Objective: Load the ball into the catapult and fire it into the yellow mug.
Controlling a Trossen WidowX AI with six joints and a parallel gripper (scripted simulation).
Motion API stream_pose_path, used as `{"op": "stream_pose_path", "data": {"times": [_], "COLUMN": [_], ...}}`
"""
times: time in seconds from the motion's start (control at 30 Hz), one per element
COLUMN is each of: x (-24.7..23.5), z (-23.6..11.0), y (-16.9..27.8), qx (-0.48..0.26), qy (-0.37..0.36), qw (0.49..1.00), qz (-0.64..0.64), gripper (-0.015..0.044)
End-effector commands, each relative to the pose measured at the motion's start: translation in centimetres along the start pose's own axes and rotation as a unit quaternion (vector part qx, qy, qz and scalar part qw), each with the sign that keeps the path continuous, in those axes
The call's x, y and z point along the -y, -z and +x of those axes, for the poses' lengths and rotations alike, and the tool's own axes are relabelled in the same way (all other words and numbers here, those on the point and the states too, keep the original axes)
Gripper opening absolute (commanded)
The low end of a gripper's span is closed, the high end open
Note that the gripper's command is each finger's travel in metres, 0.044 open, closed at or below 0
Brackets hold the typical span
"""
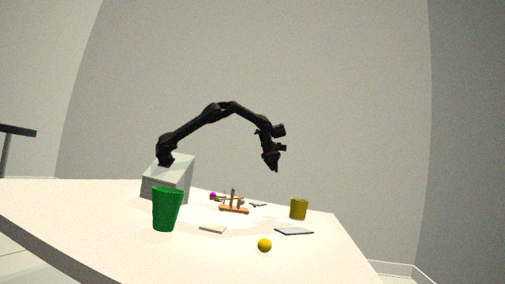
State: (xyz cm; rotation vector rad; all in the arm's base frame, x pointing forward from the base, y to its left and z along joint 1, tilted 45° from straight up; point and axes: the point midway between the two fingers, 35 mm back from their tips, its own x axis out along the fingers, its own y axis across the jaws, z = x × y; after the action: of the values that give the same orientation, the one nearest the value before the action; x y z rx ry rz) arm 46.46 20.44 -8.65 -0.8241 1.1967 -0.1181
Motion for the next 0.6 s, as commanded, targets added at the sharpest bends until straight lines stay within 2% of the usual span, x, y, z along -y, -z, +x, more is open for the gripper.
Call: {"op": "stream_pose_path", "data": {"times": [0.0,0.13,0.57], "x": [1.0,1.9,2.0], "z": [-0.6,-1.3,-1.4], "y": [-4.9,-8.1,-8.2], "qx": [0.071,0.118,0.12], "qy": [0.023,0.043,0.044], "qw": [0.997,0.992,0.992], "qz": [0.007,0.015,0.015], "gripper": [0.044,0.044,0.044]}}
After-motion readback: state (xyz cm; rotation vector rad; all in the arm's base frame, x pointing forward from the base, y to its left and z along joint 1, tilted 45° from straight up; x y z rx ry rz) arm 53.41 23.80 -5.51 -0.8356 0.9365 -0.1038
